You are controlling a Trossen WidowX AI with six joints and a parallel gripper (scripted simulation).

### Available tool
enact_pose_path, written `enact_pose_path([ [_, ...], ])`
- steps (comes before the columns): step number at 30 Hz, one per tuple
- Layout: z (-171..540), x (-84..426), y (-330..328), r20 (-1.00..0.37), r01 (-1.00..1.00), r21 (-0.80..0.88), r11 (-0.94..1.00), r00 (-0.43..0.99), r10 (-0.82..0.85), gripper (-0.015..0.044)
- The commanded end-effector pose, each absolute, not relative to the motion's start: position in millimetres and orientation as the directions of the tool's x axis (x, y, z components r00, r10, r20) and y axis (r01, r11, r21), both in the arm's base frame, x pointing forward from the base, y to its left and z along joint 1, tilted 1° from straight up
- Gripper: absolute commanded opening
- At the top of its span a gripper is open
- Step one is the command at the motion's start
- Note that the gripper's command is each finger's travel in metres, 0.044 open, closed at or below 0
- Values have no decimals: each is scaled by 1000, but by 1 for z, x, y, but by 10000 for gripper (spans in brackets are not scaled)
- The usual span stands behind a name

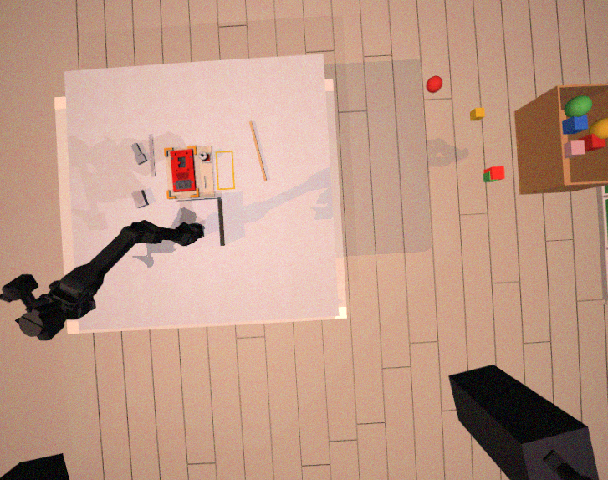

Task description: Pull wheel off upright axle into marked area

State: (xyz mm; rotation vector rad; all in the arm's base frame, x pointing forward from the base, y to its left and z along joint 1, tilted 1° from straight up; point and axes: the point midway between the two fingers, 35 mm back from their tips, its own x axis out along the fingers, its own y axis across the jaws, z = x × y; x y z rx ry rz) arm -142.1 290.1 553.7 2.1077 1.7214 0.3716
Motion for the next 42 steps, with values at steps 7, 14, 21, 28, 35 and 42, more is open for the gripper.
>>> enact_pose_path([
  [7,535,-120,322,-78,774,612,-165,266,961,300],
  [14,492,-55,373,-178,628,763,-152,431,885,300],
  [21,444,31,402,-295,521,851,-64,576,763,300],
  [28,394,126,403,-421,482,874,68,679,601,300],
  [35,341,218,375,-552,532,828,178,718,423,300],
  [42,289,300,319,-676,632,737,241,695,245,300],
])
